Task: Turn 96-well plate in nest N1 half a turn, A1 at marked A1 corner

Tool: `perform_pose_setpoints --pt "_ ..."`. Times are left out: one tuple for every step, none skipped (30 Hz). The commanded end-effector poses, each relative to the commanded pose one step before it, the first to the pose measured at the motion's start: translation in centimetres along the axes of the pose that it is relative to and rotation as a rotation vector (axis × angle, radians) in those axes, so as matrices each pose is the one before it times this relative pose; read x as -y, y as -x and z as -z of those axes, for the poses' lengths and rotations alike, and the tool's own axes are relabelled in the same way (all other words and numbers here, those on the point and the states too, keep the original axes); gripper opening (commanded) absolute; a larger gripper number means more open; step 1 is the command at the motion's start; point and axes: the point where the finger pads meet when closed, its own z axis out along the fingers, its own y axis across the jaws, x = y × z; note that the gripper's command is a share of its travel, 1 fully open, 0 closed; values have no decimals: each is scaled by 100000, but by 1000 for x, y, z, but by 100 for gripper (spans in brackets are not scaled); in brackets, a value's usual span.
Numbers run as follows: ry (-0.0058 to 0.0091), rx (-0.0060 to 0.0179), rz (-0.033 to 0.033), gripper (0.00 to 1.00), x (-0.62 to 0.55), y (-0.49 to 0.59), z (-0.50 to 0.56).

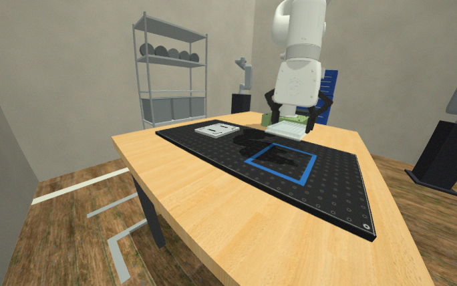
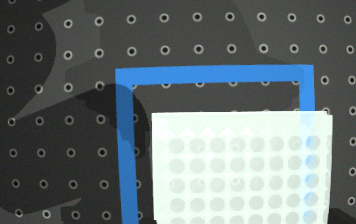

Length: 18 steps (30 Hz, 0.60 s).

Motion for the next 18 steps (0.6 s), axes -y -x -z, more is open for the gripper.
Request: perform_pose_setpoints --pt "-90 461 -11381 0 1112 -29 192" --pt "-3 0 -3333 0 334 -9 12" --pt "-3 0 -3333 0 334 2 12" --pt "-3 0 -3333 0 334 13 12" --pt "-3 1 -3333 0 333 24 12" --pt "-2 1 -3333 0 332 35 12" --pt "-2 1 -3333 0 331 46 12" --pt "0 0 0 0 0 0 0" --pt "0 0 0 0 0 0 0" --pt "-2 1 -3333 0 329 57 12" --pt "-2 1 -3333 0 327 68 12" --pt "-2 1 -3333 0 324 79 12" --pt "-2 1 -3333 0 322 90 12" --pt "-2 1 -3333 0 319 100 12" --pt "-2 1 -3333 0 315 111 12" --pt "-2 1 -3333 0 311 121 13" --pt "-2 1 -3333 0 307 132 13" --pt "-2 1 -3333 0 302 142 13"
